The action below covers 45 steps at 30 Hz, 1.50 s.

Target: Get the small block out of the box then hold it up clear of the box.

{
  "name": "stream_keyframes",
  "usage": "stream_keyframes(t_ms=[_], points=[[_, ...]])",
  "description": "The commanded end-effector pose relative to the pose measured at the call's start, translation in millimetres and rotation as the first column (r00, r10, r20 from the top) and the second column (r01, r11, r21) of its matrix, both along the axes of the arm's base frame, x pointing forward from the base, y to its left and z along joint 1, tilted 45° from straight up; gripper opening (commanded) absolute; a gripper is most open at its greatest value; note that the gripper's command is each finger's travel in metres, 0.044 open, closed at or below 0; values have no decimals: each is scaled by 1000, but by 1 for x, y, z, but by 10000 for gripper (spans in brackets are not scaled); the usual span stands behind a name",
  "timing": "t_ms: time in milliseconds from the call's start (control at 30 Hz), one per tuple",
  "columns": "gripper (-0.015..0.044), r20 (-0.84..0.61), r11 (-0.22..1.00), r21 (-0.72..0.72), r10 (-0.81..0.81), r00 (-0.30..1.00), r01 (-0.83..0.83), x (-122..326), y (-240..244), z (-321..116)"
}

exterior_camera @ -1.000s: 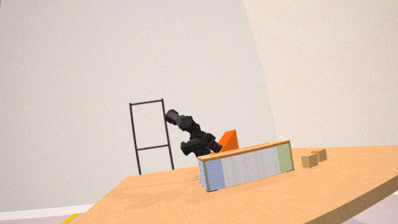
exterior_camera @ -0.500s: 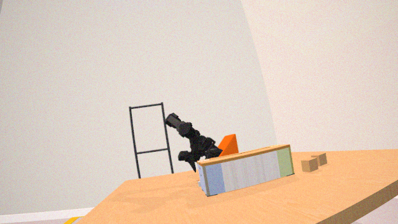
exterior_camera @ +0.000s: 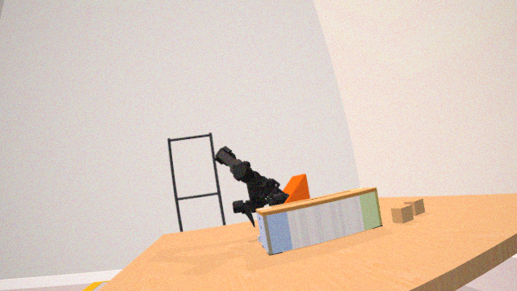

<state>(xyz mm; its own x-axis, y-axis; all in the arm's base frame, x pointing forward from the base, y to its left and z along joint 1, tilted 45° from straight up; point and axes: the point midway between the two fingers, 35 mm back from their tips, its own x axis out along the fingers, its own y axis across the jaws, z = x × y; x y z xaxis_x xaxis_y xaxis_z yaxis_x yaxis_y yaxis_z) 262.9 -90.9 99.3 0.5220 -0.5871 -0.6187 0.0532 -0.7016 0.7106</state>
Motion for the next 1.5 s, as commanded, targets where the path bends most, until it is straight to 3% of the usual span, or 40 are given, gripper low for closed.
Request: stream_keyframes(t_ms=[0,1067,1333,1400,1467], points=[[285,-13,1000,3,3,1000,-3,-1,-4,-8],[285,-12,1000,-2,4,1000,-4,3,-38,-42],[75,-12,1000,-2,4,1000,-4,3,-38,-42],[62,-12,1000,-2,4,1000,-4,3,-38,-42],[9,-14,1000,-3,5,1000,-5,3,-37,-41]])
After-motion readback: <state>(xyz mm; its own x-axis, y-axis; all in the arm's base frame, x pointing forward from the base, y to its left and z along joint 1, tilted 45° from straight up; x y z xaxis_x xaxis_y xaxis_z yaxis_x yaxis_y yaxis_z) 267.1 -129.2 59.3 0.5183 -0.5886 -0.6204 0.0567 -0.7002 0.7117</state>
